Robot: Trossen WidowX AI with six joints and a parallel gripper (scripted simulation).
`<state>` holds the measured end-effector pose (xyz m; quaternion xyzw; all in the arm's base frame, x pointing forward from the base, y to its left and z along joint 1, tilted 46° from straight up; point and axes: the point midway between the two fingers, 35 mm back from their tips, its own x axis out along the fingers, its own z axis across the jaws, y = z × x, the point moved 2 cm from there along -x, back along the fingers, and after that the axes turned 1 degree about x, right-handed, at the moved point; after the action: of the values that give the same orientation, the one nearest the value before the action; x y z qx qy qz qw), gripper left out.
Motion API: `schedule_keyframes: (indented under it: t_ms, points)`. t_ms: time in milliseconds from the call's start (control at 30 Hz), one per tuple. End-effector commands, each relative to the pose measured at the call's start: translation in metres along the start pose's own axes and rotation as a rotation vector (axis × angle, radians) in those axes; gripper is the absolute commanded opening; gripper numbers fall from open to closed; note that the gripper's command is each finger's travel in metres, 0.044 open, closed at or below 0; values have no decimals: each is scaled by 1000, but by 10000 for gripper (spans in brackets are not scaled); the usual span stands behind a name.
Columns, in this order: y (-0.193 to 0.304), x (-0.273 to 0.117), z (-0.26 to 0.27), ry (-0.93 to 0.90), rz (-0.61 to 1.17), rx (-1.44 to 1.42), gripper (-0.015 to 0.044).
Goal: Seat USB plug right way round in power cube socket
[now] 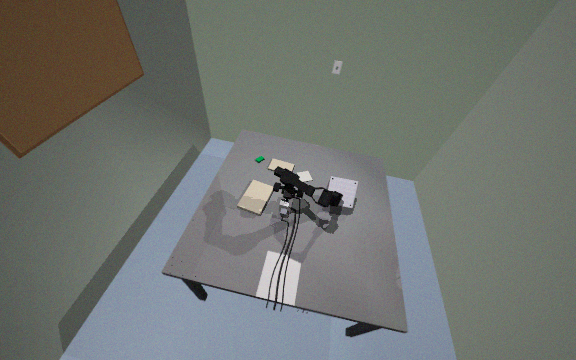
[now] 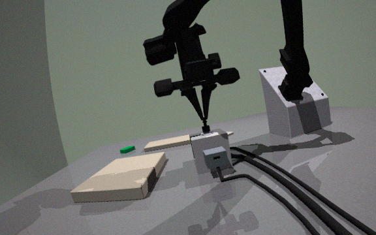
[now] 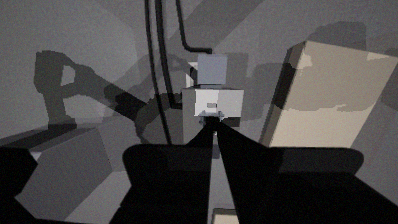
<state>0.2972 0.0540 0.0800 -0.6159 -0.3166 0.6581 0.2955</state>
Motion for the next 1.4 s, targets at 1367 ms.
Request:
schedule_keyframes:
  t_ms: [1367]
  points:
    - [0,6,0,0,-3,3,0]
